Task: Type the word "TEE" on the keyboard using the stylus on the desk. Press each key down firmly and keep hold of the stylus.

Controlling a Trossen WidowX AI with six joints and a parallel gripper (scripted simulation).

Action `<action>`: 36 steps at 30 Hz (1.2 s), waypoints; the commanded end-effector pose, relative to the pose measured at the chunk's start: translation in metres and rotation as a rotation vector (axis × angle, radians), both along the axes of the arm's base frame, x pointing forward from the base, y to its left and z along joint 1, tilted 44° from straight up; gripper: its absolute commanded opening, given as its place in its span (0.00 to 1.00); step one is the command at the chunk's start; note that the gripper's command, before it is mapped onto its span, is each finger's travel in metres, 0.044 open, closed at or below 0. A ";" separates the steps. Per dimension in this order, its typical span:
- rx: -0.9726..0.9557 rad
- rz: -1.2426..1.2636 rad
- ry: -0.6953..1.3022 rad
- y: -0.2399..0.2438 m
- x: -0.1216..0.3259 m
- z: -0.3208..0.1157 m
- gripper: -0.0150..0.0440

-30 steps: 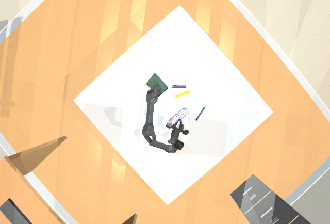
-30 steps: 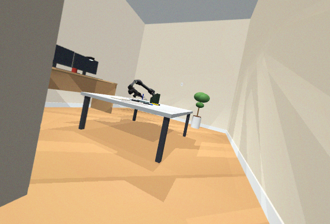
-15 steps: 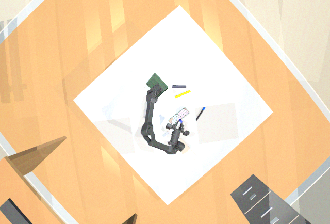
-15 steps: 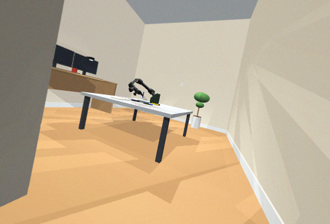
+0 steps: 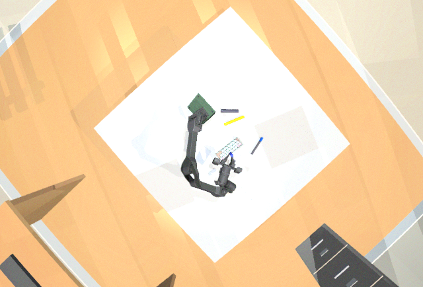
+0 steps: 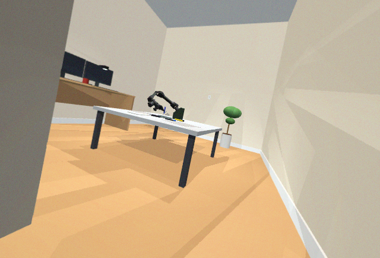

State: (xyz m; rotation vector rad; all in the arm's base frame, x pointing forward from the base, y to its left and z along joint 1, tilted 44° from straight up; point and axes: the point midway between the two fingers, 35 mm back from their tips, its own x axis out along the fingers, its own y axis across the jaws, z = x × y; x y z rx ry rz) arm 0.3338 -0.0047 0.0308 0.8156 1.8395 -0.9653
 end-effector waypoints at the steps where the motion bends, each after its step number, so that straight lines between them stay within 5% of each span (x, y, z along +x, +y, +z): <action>1: 0.000 0.007 0.002 -0.001 0.000 -0.002 0.25; 4: 0.000 0.007 0.001 -0.002 0.000 -0.004 0.39; 36: -0.001 0.007 0.001 -0.010 0.001 -0.012 0.39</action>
